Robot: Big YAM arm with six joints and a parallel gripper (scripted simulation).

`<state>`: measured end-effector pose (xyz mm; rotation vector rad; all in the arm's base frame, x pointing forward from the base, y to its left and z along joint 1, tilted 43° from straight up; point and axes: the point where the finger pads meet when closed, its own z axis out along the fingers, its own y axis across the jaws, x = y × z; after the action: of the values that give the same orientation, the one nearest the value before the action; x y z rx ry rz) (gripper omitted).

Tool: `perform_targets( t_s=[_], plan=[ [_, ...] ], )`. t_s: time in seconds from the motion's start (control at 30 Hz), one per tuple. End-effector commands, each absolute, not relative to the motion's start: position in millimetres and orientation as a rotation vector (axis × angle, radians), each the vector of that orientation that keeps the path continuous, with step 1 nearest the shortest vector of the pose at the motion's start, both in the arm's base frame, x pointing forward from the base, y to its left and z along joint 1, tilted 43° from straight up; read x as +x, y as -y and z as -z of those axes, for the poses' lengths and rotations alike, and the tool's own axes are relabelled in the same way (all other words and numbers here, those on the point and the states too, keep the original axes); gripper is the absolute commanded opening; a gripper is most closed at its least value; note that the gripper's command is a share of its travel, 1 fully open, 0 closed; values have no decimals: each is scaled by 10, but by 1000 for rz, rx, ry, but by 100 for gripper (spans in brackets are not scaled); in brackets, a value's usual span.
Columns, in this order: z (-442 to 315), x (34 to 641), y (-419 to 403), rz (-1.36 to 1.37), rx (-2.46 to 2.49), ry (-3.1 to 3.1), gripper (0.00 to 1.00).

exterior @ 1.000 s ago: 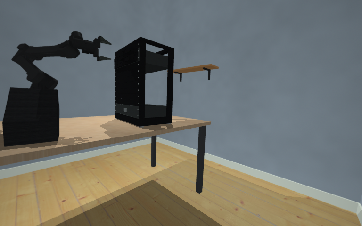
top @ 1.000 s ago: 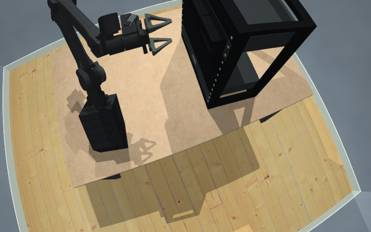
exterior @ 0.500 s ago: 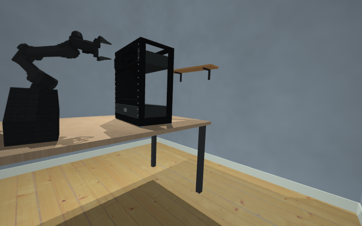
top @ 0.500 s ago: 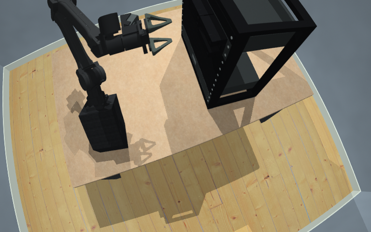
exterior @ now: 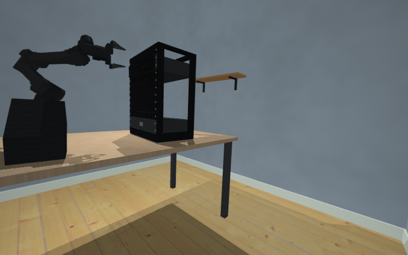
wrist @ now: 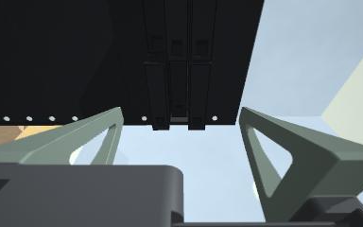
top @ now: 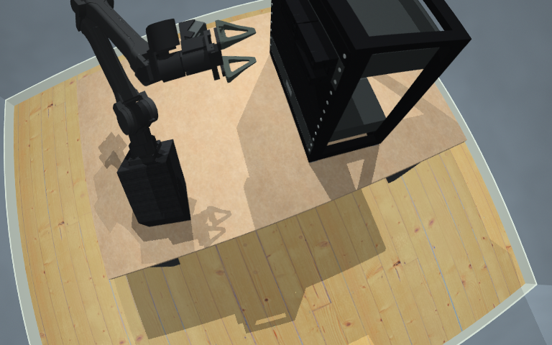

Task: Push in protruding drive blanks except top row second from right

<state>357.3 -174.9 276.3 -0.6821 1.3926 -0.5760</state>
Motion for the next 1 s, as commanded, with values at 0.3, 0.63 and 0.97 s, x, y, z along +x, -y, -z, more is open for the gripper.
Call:
perform_targets(
  t_s=[0.3,0.63,0.97],
  plan=[
    [-2873,3545,1801,619,-689,-1366,0],
    [-2873,3545,1801,619,-689,-1366,0],
    [-2873,3545,1801,619,-689,-1366,0]
  ],
)
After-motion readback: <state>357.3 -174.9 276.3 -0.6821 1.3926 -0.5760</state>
